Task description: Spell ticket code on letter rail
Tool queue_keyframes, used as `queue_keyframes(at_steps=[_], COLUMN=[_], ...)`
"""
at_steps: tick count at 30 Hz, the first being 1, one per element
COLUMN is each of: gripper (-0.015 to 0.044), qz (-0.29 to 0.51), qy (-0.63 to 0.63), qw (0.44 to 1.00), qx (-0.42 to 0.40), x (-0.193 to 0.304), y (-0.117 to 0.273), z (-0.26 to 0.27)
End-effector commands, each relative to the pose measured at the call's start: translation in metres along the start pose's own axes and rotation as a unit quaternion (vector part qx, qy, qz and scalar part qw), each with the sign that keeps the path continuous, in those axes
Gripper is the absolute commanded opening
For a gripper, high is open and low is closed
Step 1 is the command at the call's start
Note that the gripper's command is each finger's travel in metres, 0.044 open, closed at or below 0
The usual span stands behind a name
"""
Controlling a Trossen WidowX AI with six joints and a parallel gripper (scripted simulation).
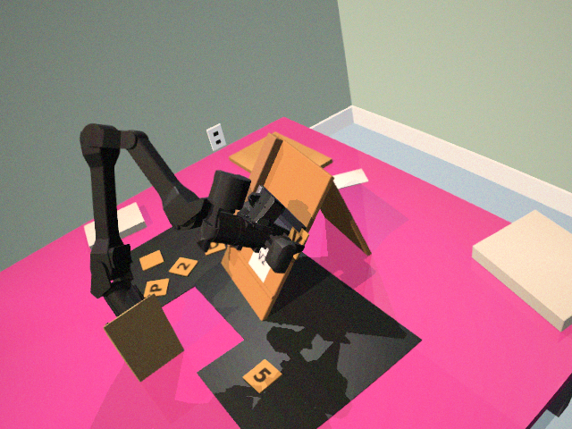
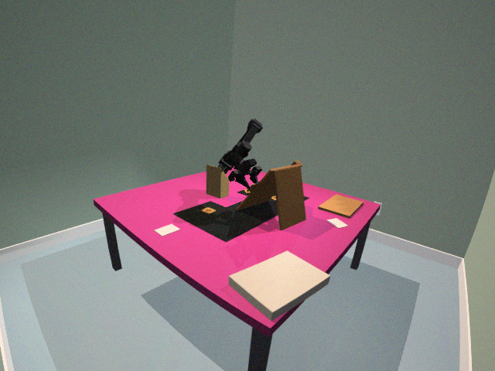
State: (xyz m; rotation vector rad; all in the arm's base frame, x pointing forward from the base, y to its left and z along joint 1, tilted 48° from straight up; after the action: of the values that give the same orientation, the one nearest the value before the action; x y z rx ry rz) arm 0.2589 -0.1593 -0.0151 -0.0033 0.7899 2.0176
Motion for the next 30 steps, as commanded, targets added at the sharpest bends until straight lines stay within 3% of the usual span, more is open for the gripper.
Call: queue_keyframes(at_steps=[1, 30], gripper=[0.0000, 0.0000], qz=[-0.003, -0.003], qy=[0.001, 0.000], qw=[1.000, 1.000], qx=[0.001, 0.001], x=[-0.001, 0.002], y=[0.001, 0.000], z=[0.003, 0.015])
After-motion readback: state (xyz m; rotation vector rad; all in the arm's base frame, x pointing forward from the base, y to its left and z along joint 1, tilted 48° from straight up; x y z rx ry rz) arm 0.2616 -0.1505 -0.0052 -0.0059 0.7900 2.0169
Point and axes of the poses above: the point midway between the two fingers, 35 mm back from their tips, its own y axis back along the fingers, its own z axis across the jaws, x = y × z, the point moved 8 cm from there along y, back along the fingers, and after that the axes turned 10 degrees about -y, right-handed, at the moved point
